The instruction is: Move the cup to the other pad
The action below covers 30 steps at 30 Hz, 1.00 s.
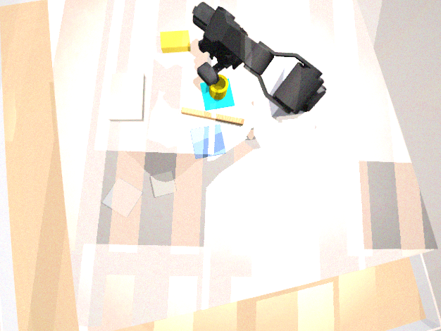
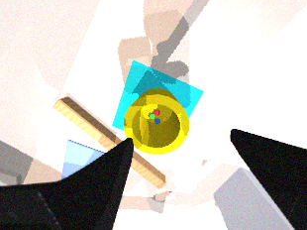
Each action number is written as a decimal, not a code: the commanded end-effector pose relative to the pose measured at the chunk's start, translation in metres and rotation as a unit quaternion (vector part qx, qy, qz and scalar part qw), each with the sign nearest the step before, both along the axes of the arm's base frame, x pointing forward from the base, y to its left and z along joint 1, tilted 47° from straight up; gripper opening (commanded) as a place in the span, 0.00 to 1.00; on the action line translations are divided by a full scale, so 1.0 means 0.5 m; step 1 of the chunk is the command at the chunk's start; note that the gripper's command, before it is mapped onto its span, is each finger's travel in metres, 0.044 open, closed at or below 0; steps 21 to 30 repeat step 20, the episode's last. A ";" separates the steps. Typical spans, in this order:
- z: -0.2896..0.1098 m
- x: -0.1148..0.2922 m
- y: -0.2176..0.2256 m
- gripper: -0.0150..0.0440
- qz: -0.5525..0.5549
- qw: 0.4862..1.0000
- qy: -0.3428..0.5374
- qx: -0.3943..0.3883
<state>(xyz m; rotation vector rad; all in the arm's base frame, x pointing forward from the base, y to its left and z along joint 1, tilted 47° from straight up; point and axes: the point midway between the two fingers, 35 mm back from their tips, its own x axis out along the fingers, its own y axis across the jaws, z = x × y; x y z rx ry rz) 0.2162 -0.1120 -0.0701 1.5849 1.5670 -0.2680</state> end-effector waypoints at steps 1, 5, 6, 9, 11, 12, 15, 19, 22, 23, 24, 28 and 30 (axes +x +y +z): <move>0.020 -0.004 -0.026 1.00 0.002 1.000 -0.001 -0.005; 0.045 -0.009 -0.052 1.00 0.003 1.000 -0.001 -0.005; 0.050 -0.010 -0.058 1.00 0.003 1.000 -0.001 -0.006; 0.067 -0.014 -0.074 1.00 0.003 1.000 -0.001 -0.006; 0.074 -0.014 -0.082 1.00 0.004 1.000 -0.001 -0.006; 0.076 -0.014 -0.084 1.00 0.004 1.000 -0.001 -0.006; 0.069 -0.011 -0.079 1.00 -0.001 1.000 -0.002 -0.005; 0.069 -0.011 -0.079 1.00 -0.001 1.000 -0.002 -0.005; 0.069 -0.011 -0.079 1.00 -0.001 1.000 -0.002 -0.005; 0.069 -0.011 -0.079 1.00 -0.001 1.000 -0.002 -0.005; 0.069 -0.011 -0.079 1.00 -0.001 1.000 -0.002 -0.005; 0.069 -0.011 -0.079 1.00 -0.001 1.000 -0.002 -0.005; 0.069 -0.011 -0.079 1.00 -0.001 1.000 -0.002 -0.005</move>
